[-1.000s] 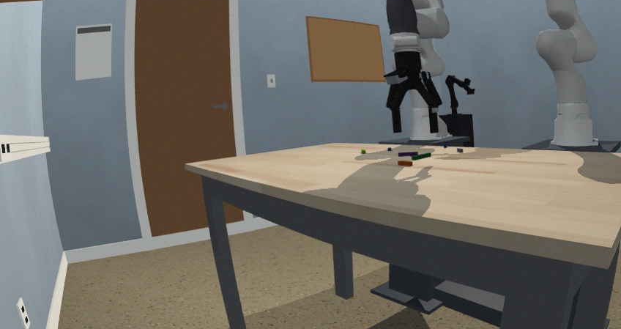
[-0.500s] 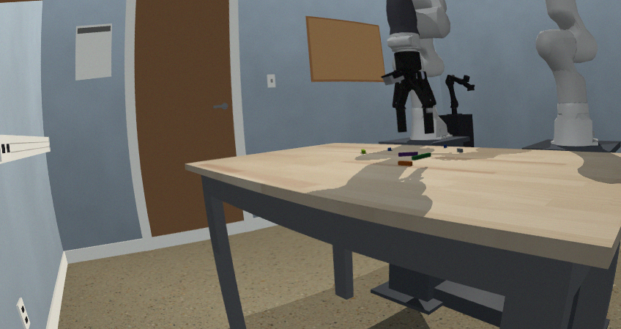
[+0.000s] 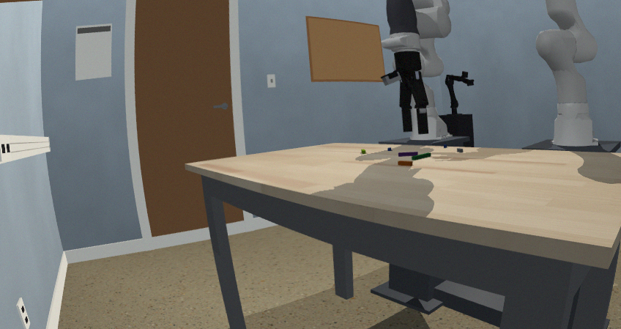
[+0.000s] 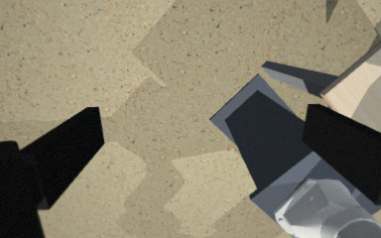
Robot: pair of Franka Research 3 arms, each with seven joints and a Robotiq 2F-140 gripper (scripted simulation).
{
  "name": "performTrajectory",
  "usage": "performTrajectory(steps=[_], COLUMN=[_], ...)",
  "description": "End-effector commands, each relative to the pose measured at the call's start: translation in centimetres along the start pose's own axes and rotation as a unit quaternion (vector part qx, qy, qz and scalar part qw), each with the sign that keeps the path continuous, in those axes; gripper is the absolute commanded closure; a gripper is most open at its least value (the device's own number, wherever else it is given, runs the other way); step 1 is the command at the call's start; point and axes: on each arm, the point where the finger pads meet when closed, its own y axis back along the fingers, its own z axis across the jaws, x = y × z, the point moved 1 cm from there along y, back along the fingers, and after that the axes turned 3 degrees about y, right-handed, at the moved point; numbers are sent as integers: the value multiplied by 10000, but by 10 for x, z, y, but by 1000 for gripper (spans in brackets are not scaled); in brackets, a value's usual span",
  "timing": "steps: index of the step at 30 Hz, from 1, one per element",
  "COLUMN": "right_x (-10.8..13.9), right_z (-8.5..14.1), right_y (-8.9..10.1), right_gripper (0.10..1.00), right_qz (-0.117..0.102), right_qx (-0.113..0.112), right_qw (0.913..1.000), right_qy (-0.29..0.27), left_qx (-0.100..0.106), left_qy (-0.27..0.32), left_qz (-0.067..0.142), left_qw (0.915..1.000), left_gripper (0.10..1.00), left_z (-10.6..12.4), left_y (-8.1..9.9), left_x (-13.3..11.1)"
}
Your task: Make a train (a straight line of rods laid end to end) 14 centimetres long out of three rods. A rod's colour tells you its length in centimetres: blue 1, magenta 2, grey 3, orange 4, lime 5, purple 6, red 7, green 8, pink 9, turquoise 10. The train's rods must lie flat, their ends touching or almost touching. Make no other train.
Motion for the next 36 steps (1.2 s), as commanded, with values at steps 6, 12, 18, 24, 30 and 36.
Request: performTrajectory(steps=[6, 12, 18, 24, 30, 36], right_x=[-2, -2, -2, -2, -2, -2], right_z=[0, 0, 0, 0, 0, 0], right_y=[-1, -1, -1, -1, -1, -1], right_gripper=[98, 98, 98, 98, 98, 98], right_qz=[3, 5, 7, 8, 10, 11], right_qx=[-32, -32, -31, -31, -31, -30], right_qw=[9919, 9839, 9739, 9607, 9476, 9274], right_qy=[-1269, -1786, -2268, -2777, -3195, -3741], left_qx=[7, 7, 7, 7, 7, 7], left_qy=[-14, -14, -14, -14, -14, -14], left_qz=[-24, -24, -24, -24, -24, -24], left_qw=[10000, 10000, 10000, 10000, 10000, 10000], left_gripper=[98, 98, 98, 98, 98, 98], left_z=[-1, -1, -1, -1, -1, -1], left_y=[0, 0, 0, 0, 0, 0], left_x=[-2, -2, -2, -2, -2, -2])
